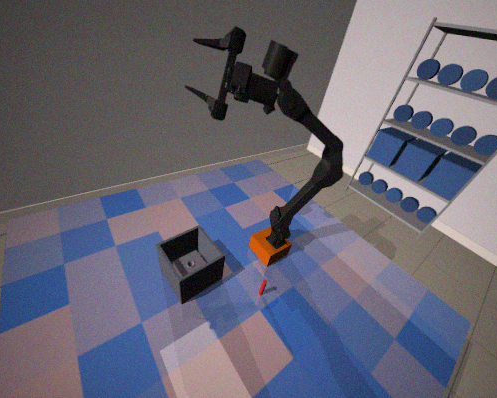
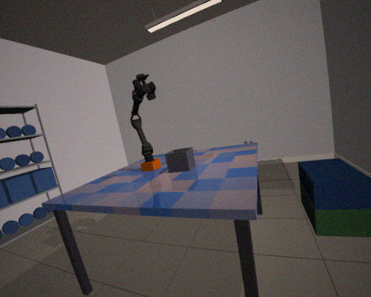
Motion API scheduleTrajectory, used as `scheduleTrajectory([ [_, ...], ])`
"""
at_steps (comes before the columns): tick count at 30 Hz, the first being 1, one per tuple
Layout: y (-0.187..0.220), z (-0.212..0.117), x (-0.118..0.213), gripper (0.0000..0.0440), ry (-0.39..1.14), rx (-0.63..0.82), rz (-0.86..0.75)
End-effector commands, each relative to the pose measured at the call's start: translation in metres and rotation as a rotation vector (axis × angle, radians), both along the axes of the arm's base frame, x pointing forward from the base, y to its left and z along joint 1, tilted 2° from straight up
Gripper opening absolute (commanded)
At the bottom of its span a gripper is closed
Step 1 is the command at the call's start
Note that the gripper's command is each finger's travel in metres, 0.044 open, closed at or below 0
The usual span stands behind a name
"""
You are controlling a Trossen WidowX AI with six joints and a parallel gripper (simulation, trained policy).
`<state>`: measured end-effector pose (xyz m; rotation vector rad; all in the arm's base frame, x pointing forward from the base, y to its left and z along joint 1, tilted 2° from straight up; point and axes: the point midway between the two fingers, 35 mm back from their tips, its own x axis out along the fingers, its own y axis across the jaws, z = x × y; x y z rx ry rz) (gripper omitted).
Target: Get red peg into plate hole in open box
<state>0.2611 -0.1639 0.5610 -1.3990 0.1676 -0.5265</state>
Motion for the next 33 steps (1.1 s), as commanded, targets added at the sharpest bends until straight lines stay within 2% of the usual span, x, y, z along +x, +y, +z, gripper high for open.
scheduleTrajectory([
  [1,0.008,-0.015,0.008,0.044,-0.002,0.133,0.044],
  [18,0.049,-0.083,0.035,0.044,0.031,0.7,0.172],
  [33,0.099,-0.148,0.041,0.044,0.118,1.206,0.173],
])
